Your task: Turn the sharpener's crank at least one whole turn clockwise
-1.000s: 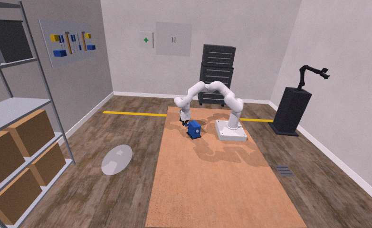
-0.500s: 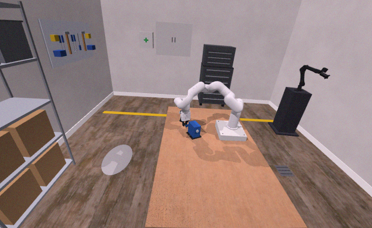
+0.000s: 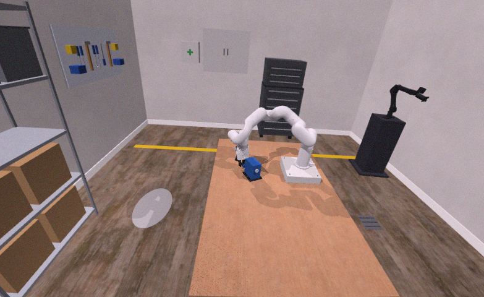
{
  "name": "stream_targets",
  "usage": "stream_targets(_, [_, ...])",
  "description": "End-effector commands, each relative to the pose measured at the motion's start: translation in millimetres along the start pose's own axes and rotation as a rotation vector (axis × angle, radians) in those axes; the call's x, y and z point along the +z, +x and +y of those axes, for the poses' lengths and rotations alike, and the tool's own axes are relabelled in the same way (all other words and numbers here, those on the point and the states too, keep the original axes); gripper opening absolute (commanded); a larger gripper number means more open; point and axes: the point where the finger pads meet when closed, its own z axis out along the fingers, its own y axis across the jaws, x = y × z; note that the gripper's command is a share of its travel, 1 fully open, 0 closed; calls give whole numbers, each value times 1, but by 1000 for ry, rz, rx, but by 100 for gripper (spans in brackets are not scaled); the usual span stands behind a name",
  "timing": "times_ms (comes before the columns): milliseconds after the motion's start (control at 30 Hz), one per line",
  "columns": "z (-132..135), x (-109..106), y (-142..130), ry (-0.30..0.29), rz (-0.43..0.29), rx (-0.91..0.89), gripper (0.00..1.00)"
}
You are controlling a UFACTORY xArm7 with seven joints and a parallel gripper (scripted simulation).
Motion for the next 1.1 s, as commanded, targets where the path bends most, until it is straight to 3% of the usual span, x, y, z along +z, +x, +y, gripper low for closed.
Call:
stream_targets(0, [7, 5, 0, 3, 2, 0, 0])
stream_targets(1067, [41, 12, 1, 3, 2, 0, 0])
